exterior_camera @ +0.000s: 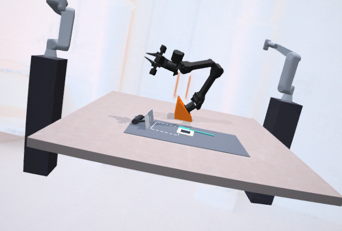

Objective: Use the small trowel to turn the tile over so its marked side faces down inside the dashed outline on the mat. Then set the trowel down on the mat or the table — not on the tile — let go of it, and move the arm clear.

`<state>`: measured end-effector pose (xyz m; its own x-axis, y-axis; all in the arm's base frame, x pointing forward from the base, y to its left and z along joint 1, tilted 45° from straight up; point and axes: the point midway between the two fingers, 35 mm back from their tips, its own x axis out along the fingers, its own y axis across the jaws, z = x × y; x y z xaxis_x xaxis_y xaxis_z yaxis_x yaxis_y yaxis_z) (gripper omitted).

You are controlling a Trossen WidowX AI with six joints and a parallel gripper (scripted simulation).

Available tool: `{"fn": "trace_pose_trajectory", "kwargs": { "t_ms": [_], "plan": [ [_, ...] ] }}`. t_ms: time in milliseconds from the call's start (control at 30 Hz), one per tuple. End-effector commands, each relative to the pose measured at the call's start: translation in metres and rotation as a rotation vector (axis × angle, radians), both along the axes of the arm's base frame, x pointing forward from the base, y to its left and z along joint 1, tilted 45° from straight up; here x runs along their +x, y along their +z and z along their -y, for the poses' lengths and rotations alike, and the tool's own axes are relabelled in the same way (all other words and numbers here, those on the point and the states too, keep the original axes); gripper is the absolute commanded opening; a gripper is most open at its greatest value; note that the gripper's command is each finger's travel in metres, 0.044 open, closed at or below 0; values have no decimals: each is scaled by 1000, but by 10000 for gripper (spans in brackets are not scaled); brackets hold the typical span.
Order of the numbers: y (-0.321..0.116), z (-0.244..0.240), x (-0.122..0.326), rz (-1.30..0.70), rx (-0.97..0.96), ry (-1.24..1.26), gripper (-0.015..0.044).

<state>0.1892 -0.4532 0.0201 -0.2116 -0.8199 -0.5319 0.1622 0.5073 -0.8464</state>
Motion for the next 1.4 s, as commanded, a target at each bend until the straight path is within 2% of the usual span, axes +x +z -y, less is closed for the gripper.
{"fn": "trace_pose_trajectory", "kwargs": {
  "t_ms": [0, 333, 733, 1367],
  "plan": [
    [-22, 1, 10, -3, 103, 46, 100],
    [-85, -13, 29, -3, 423, 152, 100],
    [-144, -53, 41, 43, 820, 213, 100],
    [-185, -136, 50, 196, 1433, 157, 100]
  ]
}}
